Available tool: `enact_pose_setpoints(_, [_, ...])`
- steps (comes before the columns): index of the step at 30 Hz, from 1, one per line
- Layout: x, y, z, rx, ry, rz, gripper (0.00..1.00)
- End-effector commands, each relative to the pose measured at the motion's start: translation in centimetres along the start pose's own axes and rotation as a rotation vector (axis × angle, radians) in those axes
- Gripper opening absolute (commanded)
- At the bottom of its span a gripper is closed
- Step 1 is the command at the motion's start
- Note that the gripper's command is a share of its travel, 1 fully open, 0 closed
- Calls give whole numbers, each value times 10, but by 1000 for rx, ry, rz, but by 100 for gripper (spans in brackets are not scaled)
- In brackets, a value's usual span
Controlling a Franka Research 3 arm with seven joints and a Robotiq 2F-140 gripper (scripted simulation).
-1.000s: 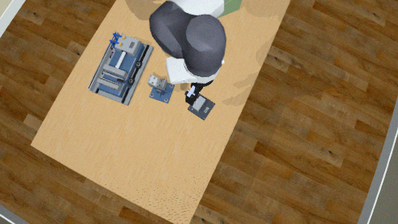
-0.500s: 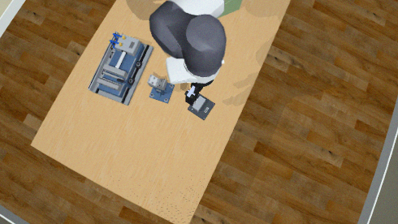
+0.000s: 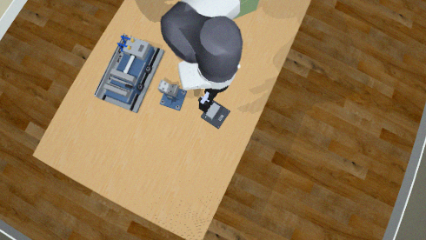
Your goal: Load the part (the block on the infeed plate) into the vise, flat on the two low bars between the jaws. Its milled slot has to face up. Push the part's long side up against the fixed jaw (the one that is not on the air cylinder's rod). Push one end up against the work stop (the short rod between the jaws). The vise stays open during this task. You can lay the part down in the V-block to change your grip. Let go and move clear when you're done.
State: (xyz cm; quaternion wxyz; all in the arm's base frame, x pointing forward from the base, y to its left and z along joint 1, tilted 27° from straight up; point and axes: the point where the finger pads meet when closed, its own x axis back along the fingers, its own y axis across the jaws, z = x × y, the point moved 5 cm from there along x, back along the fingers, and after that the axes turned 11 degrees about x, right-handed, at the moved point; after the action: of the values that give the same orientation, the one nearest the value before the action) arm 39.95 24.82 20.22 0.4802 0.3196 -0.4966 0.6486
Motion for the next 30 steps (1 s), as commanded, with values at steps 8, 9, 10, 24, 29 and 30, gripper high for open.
enact_pose_setpoints(8, [-12, 0, 0, -8, -2, 1, 51])
enact_pose_setpoints(9, [-12, 0, 0, -8, -2, 1, 51])
enact_pose_setpoints(10, [-12, 0, 0, -8, -2, 1, 51])
enact_pose_setpoints(24, [-36, 0, 0, -8, -2, 1, 51])
enact_pose_setpoints(29, [-43, 0, 0, -8, -2, 1, 51])
enact_pose_setpoints(30, [-45, 0, 0, -8, -2, 1, 51])
